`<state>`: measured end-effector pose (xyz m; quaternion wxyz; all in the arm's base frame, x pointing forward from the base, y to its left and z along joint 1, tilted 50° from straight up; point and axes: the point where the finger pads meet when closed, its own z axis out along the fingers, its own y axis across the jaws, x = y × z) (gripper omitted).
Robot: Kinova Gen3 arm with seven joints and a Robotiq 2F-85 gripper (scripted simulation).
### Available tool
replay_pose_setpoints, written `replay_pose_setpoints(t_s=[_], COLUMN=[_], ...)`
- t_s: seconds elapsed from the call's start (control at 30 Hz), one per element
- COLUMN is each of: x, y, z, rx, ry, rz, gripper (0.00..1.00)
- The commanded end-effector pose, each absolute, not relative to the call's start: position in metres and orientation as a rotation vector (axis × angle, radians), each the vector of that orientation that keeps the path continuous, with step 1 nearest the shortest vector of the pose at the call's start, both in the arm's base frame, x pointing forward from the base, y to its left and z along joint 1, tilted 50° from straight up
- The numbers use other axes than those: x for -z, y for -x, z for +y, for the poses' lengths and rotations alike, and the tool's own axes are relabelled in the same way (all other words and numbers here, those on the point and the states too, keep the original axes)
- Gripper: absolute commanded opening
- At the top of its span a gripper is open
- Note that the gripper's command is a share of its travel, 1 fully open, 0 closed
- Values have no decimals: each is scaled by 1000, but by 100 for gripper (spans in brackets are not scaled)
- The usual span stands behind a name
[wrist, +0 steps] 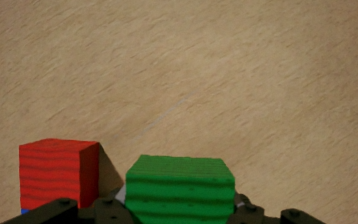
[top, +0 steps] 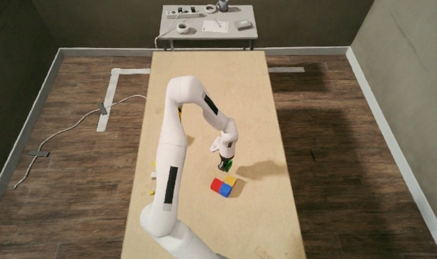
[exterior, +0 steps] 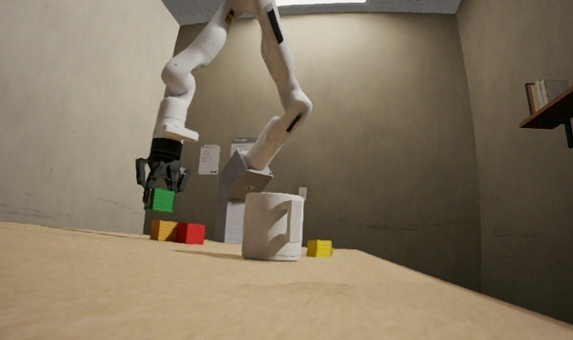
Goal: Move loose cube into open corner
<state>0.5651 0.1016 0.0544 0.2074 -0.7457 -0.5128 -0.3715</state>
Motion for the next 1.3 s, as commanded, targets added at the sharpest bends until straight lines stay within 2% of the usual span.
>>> replay_pose_setpoints(t_s=[0.0, 1.27], x=[-52, -20], y=[-566, -583], z=[103, 138], rx=[1033, 1033], ry=[2076, 2076], rz=[-1427, -1427], gripper=[10, 10])
